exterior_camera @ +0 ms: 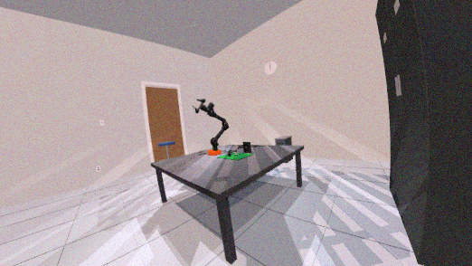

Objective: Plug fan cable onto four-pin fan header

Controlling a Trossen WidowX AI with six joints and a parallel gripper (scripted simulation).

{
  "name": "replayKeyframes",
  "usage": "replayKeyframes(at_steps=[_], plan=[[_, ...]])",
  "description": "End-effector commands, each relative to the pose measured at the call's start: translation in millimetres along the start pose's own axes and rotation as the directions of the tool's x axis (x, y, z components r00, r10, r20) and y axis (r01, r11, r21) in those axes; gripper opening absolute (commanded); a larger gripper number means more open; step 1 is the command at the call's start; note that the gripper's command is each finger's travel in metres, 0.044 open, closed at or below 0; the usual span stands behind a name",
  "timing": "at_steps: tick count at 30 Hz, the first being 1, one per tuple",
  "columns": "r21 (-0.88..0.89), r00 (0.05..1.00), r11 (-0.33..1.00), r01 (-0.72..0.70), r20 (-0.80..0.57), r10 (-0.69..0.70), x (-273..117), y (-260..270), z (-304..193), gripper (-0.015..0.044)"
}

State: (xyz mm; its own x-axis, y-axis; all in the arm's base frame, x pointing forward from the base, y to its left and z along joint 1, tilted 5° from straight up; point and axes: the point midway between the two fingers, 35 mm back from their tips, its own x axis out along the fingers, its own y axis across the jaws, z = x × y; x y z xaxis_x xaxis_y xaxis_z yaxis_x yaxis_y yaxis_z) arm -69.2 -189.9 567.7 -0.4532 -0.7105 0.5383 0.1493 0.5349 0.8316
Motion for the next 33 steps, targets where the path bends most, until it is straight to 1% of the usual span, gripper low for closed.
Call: replayKeyframes(at_steps=[1,5,9,13,17,21,26,30,33], plan=[[-0.299,0.964,0.947,0.118,-0.194,-0.181,-0.4,-55.1,-57.0,0.0440],[-0.487,0.901,0.868,0.103,-0.324,-0.288,-13.1,-86.5,-97.5,0.0440],[-0.644,0.807,0.765,0.009,-0.447,-0.386,-35.8,-115.1,-138.5,0.0440],[-0.748,0.681,0.642,-0.168,-0.559,-0.473,-68.6,-140.8,-178.4,0.0440],[-0.764,0.535,0.501,-0.405,-0.643,-0.548,-108.5,-162.5,-212.6,0.0440],[-0.677,0.386,0.373,-0.634,-0.696,-0.606,-151.5,-178.8,-238.7,0.0440],[-0.439,0.194,0.224,-0.870,-0.723,-0.663,-210.3,-194.2,-261.6,0.0440],[-0.167,0.041,0.112,-0.980,-0.713,-0.700,-260.1,-203.1,-271.8,0.0440],[0.064,-0.068,0.033,-0.997,-0.687,-0.723,-298.1,-208.1,-274.4,0.0440]])
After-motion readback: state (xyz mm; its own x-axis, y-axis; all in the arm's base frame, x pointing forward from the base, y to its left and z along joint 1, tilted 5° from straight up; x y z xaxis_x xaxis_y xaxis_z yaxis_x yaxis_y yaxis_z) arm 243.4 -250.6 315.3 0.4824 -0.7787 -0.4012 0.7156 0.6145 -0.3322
